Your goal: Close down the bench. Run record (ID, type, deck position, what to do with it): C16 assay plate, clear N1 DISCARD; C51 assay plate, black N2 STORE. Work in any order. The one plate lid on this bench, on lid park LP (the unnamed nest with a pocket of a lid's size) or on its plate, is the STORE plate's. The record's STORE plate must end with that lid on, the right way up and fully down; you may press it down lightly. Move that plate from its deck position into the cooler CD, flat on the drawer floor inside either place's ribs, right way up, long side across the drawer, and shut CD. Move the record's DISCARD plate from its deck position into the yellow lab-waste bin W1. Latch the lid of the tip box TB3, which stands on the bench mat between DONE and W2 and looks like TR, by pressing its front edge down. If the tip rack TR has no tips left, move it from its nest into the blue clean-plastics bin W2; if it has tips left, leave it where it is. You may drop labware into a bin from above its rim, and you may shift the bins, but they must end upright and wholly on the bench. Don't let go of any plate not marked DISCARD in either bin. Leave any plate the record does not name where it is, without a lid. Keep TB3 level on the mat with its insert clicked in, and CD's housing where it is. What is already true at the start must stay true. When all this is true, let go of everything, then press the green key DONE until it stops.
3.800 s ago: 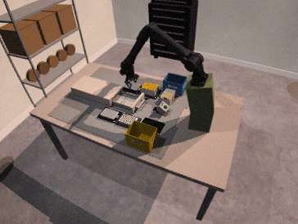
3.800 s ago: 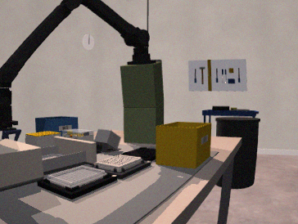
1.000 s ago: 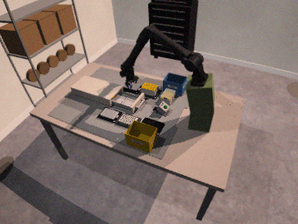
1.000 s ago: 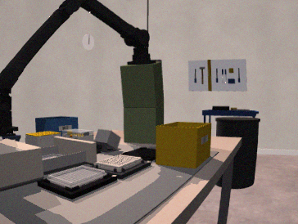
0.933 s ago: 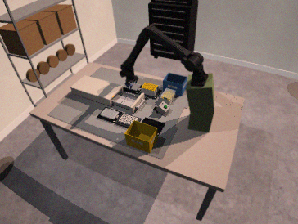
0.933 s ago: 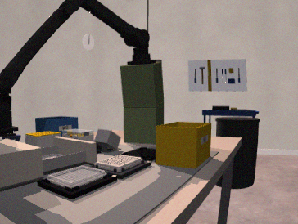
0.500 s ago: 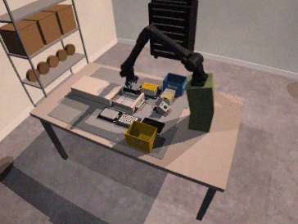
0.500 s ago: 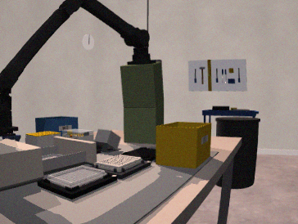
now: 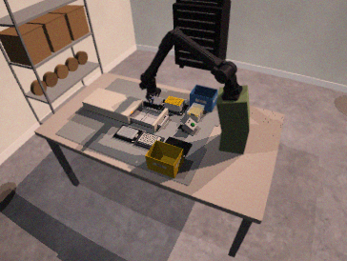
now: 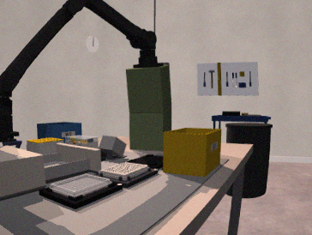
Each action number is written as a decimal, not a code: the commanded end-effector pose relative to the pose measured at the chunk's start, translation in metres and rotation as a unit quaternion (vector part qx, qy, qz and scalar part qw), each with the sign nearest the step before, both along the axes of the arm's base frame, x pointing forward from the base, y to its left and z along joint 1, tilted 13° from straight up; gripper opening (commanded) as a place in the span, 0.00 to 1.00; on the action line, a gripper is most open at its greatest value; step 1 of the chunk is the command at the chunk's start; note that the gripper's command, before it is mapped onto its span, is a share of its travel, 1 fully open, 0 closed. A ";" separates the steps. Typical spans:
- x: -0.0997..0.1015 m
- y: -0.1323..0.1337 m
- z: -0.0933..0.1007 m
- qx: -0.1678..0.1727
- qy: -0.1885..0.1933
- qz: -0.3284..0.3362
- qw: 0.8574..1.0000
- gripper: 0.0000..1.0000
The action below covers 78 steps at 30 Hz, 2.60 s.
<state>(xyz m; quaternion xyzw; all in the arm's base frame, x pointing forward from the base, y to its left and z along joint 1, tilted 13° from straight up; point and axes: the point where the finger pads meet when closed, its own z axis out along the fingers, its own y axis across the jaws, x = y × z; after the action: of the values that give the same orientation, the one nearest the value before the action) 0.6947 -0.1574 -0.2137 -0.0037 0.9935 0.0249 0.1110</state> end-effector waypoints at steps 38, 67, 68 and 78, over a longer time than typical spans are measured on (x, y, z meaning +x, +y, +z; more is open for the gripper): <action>0.004 -0.014 0.059 -0.007 -0.018 -0.004 1.000 0.00; -0.003 -0.016 0.096 -0.007 -0.021 -0.004 1.000 0.00; -0.006 -0.016 0.095 -0.006 -0.018 -0.004 1.000 0.00; -0.008 -0.016 0.106 -0.007 -0.019 -0.004 1.000 0.00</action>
<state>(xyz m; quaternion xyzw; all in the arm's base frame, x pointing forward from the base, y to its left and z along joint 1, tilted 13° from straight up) 0.6782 -0.1569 -0.1430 -0.0054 0.9937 0.0246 0.1091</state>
